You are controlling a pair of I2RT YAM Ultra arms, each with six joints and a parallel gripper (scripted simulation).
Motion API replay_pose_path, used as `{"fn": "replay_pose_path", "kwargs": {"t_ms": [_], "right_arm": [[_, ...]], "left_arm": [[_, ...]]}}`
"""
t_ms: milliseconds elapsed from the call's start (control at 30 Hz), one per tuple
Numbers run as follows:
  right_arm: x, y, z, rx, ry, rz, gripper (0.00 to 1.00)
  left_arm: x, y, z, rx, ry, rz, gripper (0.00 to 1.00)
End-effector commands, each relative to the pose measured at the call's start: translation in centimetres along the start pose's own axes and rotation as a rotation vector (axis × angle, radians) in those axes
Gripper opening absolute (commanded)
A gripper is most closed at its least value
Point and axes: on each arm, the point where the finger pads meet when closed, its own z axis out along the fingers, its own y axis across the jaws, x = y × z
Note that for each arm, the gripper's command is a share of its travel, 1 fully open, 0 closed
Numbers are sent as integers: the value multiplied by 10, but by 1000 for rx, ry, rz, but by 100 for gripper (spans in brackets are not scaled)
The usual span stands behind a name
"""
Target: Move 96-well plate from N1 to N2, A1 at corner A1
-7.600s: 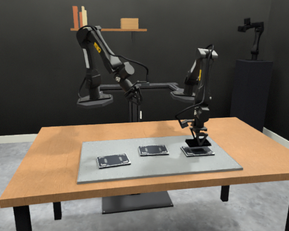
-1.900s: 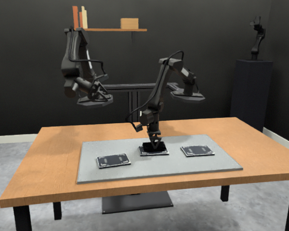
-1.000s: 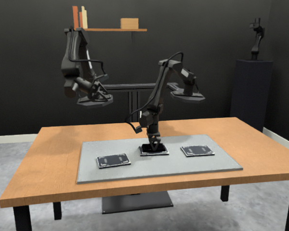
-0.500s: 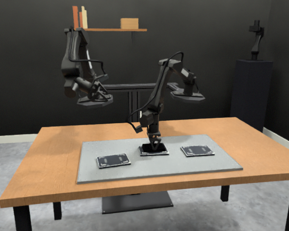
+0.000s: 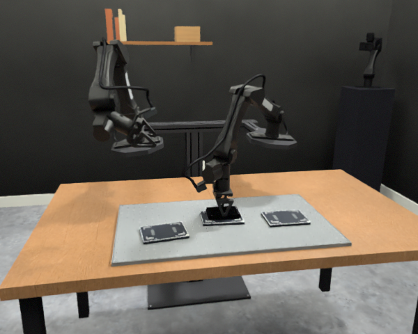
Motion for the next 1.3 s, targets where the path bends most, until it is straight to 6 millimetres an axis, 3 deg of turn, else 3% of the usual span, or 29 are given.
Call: {"fn": "replay_pose_path", "kwargs": {"t_ms": [0, 933, 1267], "right_arm": [[-5, -6, -4, 11, -17, -12, 100], [-5, -6, -4, 11, -17, -12, 100], [-5, -6, -4, 11, -17, -12, 100]], "left_arm": [[-8, 4, -13, -23, -18, 2, 78], [-19, 17, -24, -49, -38, 15, 78], [-7, 8, -9, -20, -21, 9, 78]]}}
